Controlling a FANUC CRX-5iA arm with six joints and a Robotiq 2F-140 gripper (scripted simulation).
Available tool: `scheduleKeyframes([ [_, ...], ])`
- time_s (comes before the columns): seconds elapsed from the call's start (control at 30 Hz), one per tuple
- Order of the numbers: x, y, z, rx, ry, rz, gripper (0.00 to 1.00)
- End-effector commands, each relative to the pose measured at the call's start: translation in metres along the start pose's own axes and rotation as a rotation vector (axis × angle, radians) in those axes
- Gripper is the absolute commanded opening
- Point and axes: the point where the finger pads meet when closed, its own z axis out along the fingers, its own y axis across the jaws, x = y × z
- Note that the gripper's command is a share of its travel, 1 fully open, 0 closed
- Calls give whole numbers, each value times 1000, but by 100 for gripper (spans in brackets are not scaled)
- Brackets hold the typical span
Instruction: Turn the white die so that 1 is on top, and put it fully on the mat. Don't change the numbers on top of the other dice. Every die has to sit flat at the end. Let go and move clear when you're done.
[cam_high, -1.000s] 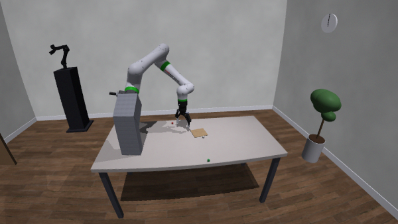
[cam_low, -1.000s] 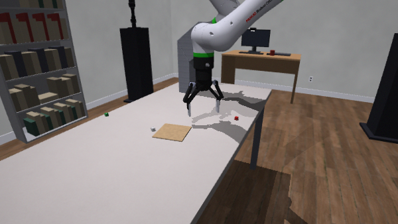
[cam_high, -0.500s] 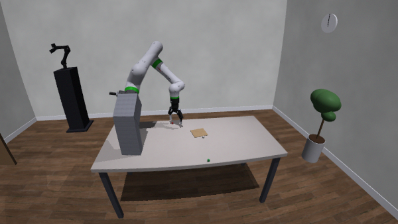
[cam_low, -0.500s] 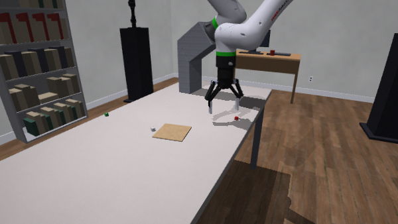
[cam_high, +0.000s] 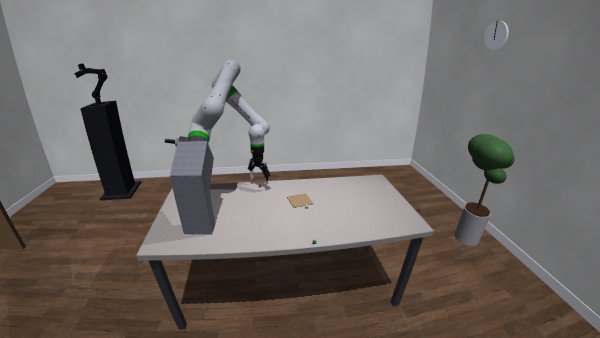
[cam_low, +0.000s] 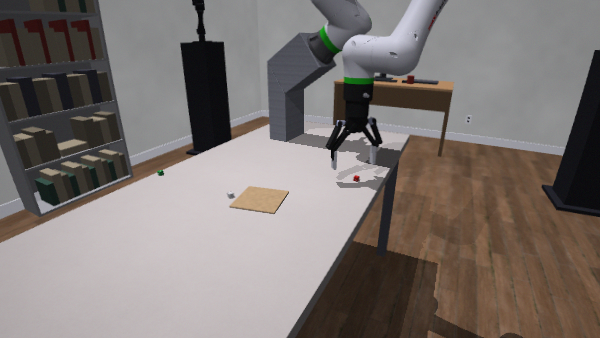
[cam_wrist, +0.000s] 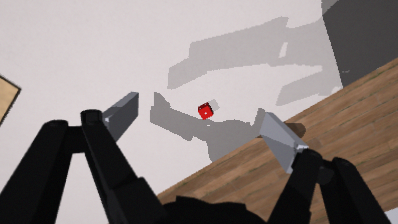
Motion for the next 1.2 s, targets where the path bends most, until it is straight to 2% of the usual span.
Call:
scheduleKeyframes([
  [0.0,0,5,0,1,0,0,100],
  [1.17,0,9,0,1,0,0,100],
])
